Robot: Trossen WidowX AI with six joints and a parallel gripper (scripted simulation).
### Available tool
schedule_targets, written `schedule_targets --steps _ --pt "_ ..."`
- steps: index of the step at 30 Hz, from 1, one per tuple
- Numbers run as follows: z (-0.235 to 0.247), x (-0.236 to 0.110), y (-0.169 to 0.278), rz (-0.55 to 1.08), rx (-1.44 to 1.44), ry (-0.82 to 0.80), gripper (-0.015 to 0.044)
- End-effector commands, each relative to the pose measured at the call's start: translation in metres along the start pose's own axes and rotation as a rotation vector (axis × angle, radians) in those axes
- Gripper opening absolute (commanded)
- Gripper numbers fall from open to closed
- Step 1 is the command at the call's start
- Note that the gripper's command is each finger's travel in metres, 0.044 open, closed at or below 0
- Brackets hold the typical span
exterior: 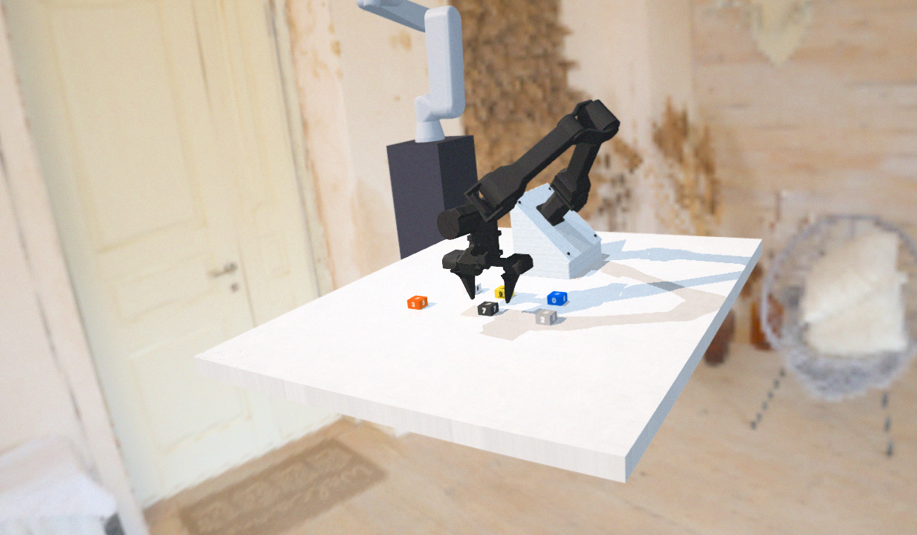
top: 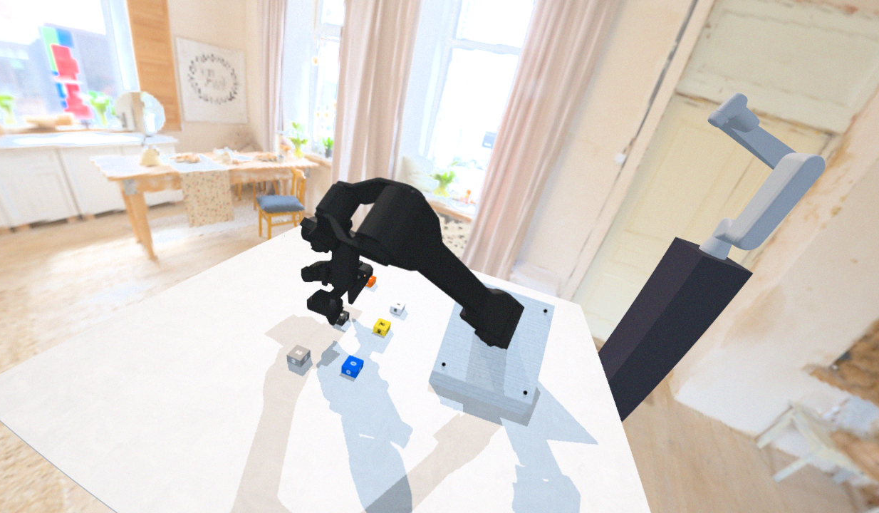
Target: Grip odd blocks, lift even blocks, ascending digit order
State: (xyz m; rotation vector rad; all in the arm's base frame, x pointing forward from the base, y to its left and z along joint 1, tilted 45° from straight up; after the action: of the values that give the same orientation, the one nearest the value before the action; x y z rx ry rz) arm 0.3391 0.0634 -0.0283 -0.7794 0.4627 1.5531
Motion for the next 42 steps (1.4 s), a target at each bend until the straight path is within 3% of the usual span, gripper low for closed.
schedule_targets --steps 1,8,19,42 --pt "-0.0015 0.0079 0.0024 0.006 0.013 -0.006 0.0400" --pt "-0.0011 0.0164 0.0028 0.006 0.013 -0.007 0.0400" --pt "-0.0011 0.0164 0.0028 0.006 0.013 -0.007 0.0120" --pt "-0.0011 0.0164 0.0028 0.006 0.013 -0.007 0.0120"
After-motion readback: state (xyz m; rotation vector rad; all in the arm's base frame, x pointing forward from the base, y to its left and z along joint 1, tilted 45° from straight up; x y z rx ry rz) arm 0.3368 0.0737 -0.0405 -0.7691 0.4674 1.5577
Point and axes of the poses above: the point midway between the two fingers, 35 mm back from their tips, its own x axis out along the fingers, its own z axis across the jaws, y = z × x, the point moved 1 cm from there along -x, back along the fingers, and after that the axes turned 9 degrees about -x, right-handed, at the moved point
